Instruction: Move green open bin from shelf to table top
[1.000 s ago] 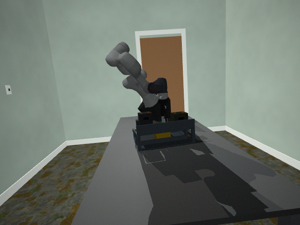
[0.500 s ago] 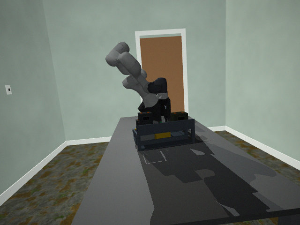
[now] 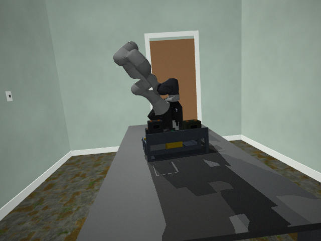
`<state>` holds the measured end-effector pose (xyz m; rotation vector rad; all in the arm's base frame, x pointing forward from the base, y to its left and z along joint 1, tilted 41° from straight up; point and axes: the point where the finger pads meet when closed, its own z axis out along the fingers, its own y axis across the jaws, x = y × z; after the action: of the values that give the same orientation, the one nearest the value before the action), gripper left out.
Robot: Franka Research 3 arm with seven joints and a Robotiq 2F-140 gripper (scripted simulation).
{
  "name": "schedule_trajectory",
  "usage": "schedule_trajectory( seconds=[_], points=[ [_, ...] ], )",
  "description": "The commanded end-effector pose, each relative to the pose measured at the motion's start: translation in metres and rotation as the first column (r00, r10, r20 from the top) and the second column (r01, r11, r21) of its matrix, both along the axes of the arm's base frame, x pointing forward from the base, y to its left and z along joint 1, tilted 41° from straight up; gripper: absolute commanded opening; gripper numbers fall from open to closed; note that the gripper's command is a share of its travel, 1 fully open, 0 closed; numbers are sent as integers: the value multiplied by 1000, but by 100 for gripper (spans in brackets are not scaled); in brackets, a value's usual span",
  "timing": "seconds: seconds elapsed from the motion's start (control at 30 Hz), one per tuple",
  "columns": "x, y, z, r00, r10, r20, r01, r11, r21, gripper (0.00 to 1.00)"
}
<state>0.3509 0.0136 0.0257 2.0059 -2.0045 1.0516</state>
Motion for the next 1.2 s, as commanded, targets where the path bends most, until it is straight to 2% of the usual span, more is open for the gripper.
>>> schedule_trajectory(
  seconds=[0.0, 0.03, 0.17, 0.57, 0.6, 0.73, 1.17],
  points=[
    [-2, 2, -1, 999, 21, -24, -22, 1000, -4, 57],
    [-5, 6, 8, 1000, 5, -6, -5, 1000, -1, 57],
    [-22, 31, 40, 999, 21, -24, -22, 1000, -4, 57],
    [-22, 31, 40, 999, 21, -24, -22, 1000, -4, 57],
    [-22, 34, 42, 1000, -9, 14, 9, 1000, 13, 57],
    [-29, 39, 51, 999, 21, -24, -22, 1000, -4, 57],
    [-28, 39, 49, 1000, 8, -9, -8, 1000, 8, 57]
  ],
)
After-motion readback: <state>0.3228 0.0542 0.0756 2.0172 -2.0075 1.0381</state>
